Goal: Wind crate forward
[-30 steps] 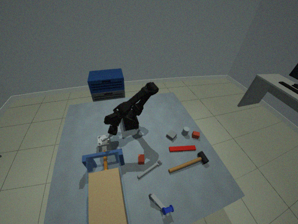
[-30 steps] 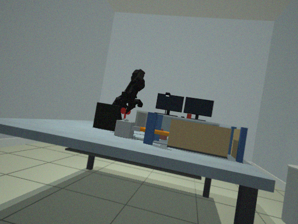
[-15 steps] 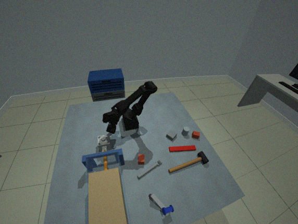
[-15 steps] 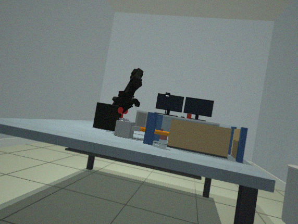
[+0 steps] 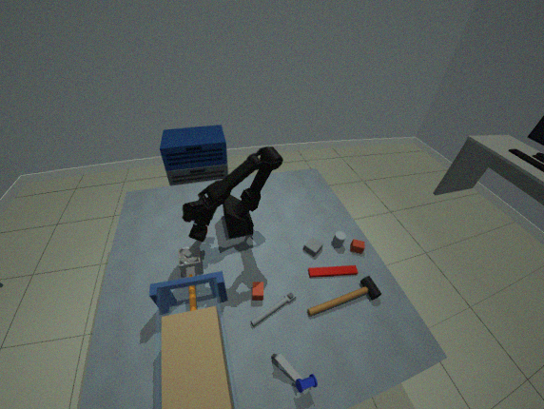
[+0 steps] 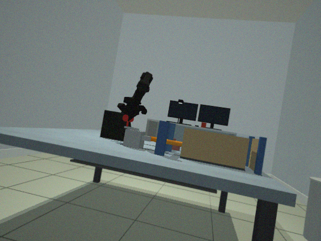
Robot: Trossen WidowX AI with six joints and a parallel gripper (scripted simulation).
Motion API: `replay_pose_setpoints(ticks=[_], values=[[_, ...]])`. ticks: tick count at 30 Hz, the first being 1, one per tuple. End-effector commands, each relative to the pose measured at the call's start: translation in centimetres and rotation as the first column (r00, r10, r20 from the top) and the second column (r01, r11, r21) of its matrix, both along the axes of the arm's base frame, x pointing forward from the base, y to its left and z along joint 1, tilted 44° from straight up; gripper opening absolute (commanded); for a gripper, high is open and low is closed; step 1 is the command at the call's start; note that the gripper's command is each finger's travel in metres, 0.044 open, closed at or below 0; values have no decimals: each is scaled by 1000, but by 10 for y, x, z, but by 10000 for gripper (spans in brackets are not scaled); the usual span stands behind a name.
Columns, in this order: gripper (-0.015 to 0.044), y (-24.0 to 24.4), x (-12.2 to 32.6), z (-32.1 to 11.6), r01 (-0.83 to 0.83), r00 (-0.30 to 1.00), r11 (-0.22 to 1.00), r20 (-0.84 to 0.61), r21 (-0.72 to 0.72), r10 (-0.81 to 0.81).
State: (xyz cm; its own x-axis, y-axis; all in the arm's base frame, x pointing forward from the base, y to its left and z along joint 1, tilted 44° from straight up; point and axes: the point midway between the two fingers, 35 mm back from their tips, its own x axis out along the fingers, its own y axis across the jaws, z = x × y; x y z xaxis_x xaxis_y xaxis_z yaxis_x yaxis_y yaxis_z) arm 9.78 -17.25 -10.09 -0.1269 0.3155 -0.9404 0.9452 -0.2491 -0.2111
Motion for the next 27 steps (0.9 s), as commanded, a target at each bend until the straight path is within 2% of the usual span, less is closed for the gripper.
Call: replay_pose_setpoints(ticks=[1,27], values=[[0,-2,-4,-6,-5,1000,1000,-4,6,5],[0,-27,-20,-29,-5,1000,1000,-5,3,5]])
